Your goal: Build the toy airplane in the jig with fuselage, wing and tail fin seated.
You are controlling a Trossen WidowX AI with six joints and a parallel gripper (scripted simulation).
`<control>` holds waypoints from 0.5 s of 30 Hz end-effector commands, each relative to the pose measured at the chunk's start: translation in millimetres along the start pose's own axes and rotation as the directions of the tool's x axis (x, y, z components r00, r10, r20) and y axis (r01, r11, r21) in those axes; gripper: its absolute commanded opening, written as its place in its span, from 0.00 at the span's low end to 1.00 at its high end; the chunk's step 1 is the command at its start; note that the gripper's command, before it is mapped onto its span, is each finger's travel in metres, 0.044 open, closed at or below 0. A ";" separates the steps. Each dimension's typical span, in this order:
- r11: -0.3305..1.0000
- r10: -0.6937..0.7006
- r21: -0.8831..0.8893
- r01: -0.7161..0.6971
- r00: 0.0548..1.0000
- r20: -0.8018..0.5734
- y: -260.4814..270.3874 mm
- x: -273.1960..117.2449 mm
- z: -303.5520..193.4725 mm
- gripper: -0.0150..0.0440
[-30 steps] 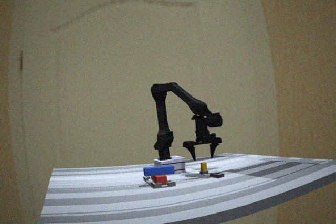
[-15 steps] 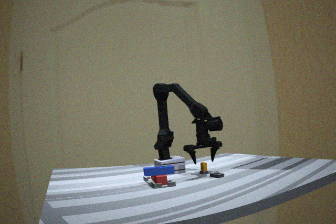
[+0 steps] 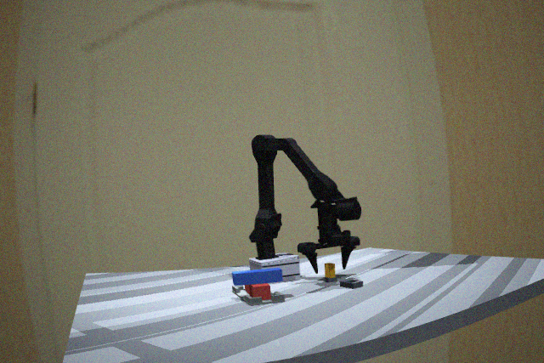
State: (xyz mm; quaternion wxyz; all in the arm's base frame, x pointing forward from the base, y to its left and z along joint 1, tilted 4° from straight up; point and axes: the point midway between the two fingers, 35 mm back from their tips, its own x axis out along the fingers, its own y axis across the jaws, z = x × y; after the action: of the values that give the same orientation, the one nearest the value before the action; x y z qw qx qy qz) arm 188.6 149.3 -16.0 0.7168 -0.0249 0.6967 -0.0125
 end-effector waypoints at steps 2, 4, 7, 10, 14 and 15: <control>1.000 -0.003 -0.006 0.003 1.000 -0.005 -1.7 9.4 -2.2 1.00; 1.000 -0.003 -0.006 0.003 1.000 -0.005 -1.8 10.4 -2.3 1.00; 1.000 -0.003 -0.006 0.003 1.000 -0.005 -1.8 10.4 -2.3 0.87; 1.000 -0.003 -0.006 0.003 1.000 -0.005 -1.8 10.4 -2.3 0.73; 1.000 -0.003 -0.006 0.003 1.000 -0.005 -1.8 10.4 -2.3 0.56; 1.000 -0.003 -0.006 0.003 1.000 -0.005 -1.8 10.4 -2.3 0.51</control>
State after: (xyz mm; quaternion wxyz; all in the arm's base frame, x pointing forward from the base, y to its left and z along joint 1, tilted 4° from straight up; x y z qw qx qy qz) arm 186.7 146.8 -25.8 0.7151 -0.0273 0.6984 -0.0135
